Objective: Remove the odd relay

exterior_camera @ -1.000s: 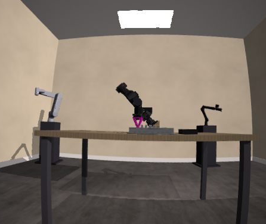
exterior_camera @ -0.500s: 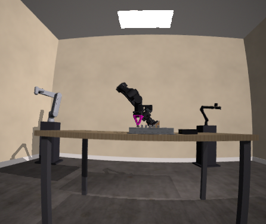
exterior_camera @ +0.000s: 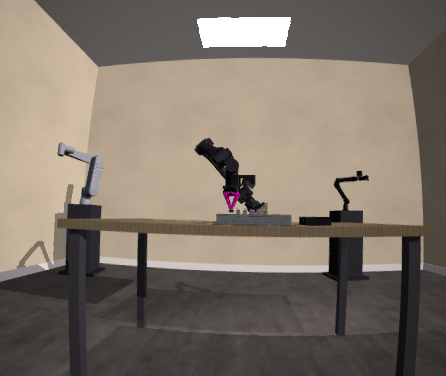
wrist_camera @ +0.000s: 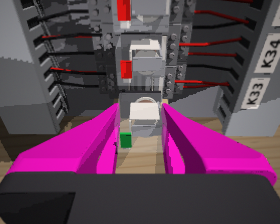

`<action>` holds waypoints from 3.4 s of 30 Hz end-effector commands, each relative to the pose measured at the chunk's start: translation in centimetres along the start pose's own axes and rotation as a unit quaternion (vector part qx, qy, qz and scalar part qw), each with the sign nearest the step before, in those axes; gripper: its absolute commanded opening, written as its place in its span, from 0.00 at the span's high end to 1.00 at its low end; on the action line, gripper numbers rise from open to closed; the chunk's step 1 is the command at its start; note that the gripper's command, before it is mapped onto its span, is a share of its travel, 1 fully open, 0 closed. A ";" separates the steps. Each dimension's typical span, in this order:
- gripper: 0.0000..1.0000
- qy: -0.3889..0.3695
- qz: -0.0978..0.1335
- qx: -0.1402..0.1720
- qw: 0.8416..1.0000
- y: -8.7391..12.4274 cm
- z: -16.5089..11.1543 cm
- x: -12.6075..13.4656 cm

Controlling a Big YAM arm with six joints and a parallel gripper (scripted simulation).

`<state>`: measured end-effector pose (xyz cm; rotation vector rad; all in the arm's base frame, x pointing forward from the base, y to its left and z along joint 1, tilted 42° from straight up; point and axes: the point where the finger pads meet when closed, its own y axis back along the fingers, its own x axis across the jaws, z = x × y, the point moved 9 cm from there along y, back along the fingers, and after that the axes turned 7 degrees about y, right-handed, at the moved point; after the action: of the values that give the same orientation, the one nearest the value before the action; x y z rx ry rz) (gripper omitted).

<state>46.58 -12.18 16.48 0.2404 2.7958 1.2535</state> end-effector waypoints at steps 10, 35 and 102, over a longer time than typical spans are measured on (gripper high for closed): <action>1.00 -0.011 -0.028 -0.002 1.000 3.0 -0.5 -1.2; 1.00 -0.012 -0.024 -0.002 1.000 2.6 -0.7 -1.0; 1.00 -0.010 -0.013 -0.003 1.000 7.4 -0.6 -0.8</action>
<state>47.32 -8.05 21.19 0.2323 2.7957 1.2506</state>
